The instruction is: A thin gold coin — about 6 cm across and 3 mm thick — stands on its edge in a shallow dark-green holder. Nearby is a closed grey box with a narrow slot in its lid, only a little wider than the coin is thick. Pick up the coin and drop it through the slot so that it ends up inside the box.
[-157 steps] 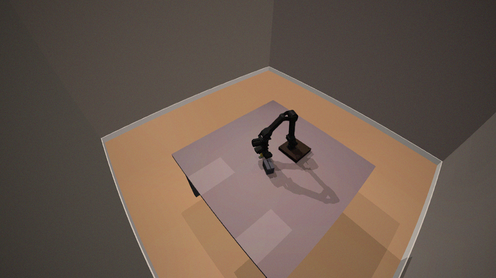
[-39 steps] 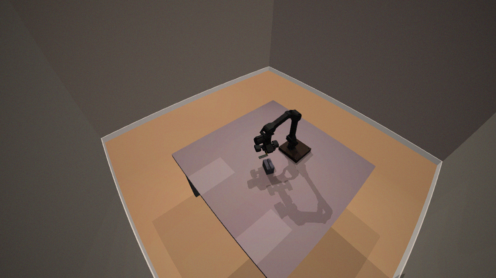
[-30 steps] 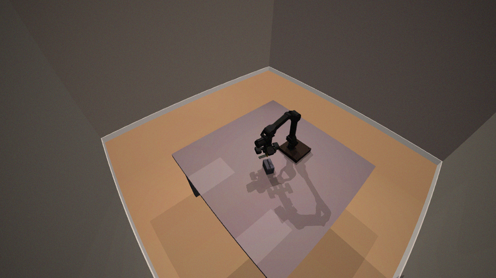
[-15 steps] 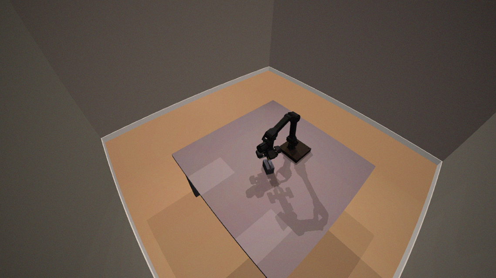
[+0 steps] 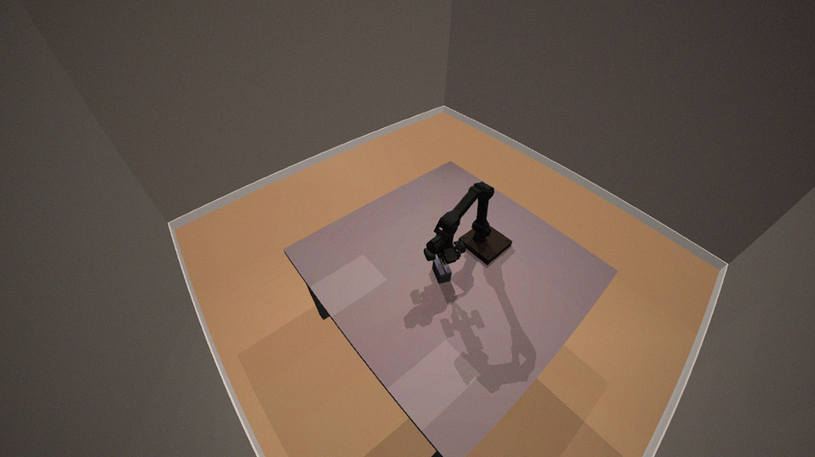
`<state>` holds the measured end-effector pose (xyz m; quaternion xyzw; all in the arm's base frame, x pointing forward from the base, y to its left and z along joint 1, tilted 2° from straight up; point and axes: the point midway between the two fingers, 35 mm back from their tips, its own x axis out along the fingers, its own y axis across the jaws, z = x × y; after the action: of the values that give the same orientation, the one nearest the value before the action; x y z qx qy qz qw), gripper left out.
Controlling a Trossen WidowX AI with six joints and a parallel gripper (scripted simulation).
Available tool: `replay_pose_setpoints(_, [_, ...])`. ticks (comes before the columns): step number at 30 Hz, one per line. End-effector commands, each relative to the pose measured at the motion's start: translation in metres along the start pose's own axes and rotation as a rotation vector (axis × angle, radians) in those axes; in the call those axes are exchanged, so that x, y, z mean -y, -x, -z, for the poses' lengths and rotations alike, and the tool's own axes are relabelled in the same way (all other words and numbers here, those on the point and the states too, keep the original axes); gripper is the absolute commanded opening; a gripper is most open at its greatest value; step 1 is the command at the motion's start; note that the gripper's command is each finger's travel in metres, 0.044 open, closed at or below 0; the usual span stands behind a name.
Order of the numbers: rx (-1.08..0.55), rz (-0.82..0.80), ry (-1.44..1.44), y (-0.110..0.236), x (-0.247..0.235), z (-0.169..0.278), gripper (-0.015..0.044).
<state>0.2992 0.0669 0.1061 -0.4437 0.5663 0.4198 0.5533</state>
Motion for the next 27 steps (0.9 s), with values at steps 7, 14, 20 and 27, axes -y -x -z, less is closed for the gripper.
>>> replay_pose_setpoints(7, [0.0,0.0,-0.001,-0.0001,0.0002,0.0016,0.0])
replay_pose_setpoints(14, [0.0,0.0,-0.002,0.0016,0.0011,-0.0018,0.0])
replay_pose_setpoints(20, [0.001,0.0,-0.011,0.0039,0.0012,-0.0054,0.0])
replay_pose_setpoints(27, [0.001,0.0,-0.009,0.0054,0.0036,-0.0044,0.0])
